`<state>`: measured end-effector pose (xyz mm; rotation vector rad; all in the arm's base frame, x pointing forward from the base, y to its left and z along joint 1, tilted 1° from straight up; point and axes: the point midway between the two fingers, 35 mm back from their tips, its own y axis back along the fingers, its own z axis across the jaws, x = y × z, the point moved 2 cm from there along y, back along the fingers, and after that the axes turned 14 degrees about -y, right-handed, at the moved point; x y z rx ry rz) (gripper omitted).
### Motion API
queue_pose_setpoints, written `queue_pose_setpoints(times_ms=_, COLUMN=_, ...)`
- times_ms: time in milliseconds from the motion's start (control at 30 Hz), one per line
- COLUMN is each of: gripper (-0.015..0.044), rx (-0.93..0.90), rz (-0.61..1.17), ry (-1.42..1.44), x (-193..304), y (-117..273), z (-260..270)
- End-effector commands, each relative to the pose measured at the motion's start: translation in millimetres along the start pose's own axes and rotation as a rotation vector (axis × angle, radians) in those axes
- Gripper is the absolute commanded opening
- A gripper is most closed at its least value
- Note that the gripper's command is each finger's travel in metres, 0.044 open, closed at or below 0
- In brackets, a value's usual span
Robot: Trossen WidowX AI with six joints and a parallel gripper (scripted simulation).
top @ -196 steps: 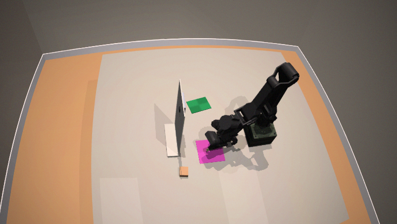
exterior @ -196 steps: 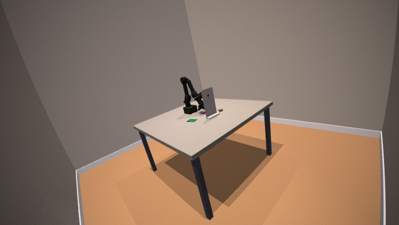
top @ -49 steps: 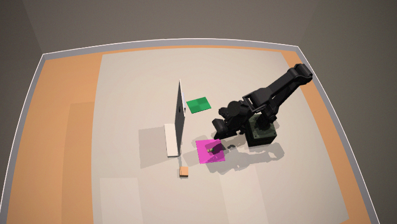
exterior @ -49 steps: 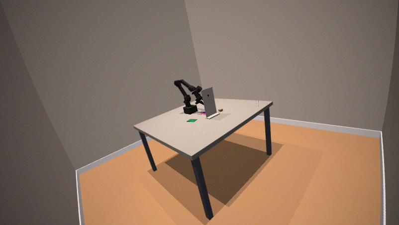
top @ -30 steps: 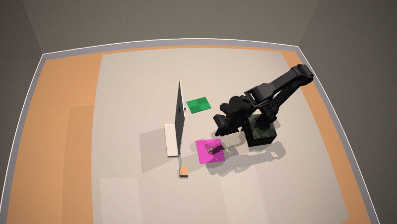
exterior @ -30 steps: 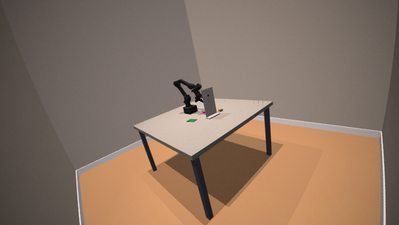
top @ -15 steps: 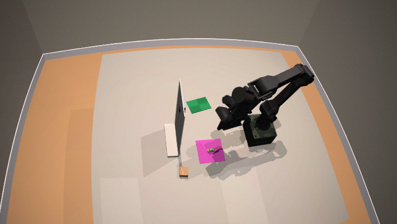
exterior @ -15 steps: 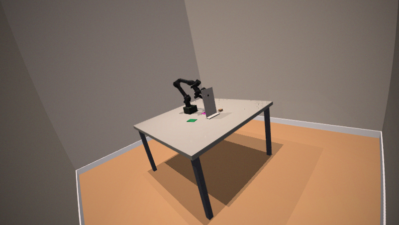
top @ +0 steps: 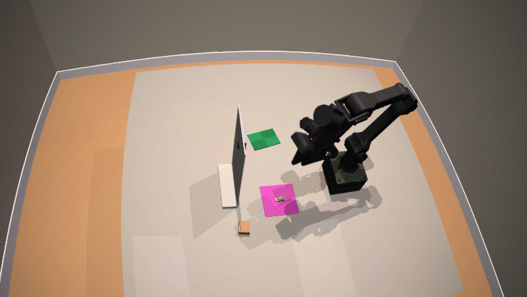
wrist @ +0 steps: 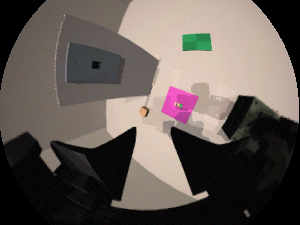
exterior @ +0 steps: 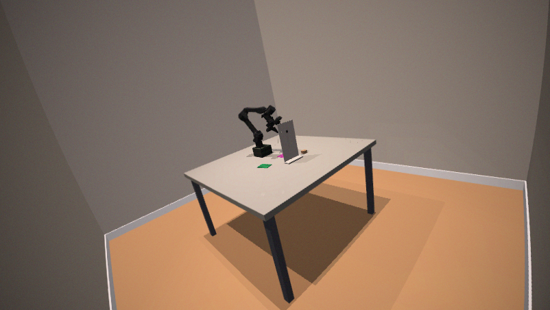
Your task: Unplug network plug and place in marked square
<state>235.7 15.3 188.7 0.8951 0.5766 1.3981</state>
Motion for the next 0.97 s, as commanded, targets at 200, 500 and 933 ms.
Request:
queue_pose_setpoints(times_ms=200, gripper=0.044, rx=0.0, rz=0.004, ry=0.004, x=0.7, y=2.0, z=0.8)
queue_pose_setpoints(times_ms=500, gripper=0.044, rx=0.0, rz=0.004, ry=0.004, x=0.7, y=2.0, z=0.8)
queue_pose_setpoints(times_ms=933, gripper=0.044, rx=0.0, rz=0.004, ry=0.004, x=0.7, y=2.0, z=0.8)
